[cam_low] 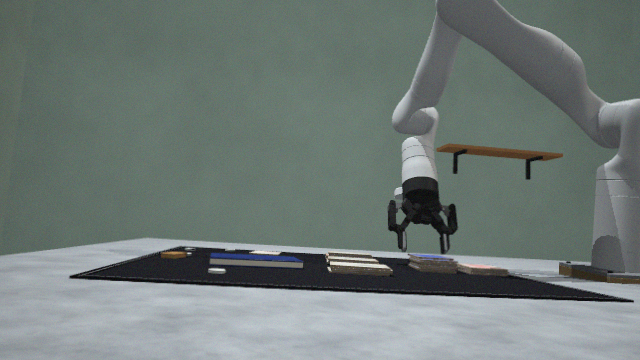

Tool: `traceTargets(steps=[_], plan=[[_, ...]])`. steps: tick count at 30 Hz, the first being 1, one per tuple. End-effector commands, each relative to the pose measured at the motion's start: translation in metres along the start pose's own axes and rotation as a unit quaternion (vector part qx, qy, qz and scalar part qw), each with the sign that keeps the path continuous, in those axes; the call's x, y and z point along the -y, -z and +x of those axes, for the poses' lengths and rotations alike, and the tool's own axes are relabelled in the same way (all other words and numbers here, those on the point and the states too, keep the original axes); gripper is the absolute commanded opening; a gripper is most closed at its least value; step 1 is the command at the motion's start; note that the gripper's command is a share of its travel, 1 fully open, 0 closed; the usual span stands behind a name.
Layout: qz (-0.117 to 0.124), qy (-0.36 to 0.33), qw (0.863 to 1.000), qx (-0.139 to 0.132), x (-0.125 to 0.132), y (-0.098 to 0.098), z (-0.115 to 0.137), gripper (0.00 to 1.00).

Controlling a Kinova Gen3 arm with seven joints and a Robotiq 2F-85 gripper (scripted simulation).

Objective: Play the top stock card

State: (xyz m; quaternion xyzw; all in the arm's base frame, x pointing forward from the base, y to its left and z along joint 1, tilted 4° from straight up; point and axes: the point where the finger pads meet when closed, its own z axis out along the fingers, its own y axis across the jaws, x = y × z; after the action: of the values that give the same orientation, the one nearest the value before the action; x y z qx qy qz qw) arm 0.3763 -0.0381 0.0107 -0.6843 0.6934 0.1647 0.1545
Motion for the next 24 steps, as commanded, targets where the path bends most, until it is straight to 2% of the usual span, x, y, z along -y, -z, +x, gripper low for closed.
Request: traceTargets(steps=[1, 24], plan=[[0.001, 0.000, 1.000, 0.000, 0.0004, 0.0006, -0.0001, 0.85], [0.001, 0.000, 1.000, 0.000, 0.0004, -0.0033, 0.0014, 0.85]])
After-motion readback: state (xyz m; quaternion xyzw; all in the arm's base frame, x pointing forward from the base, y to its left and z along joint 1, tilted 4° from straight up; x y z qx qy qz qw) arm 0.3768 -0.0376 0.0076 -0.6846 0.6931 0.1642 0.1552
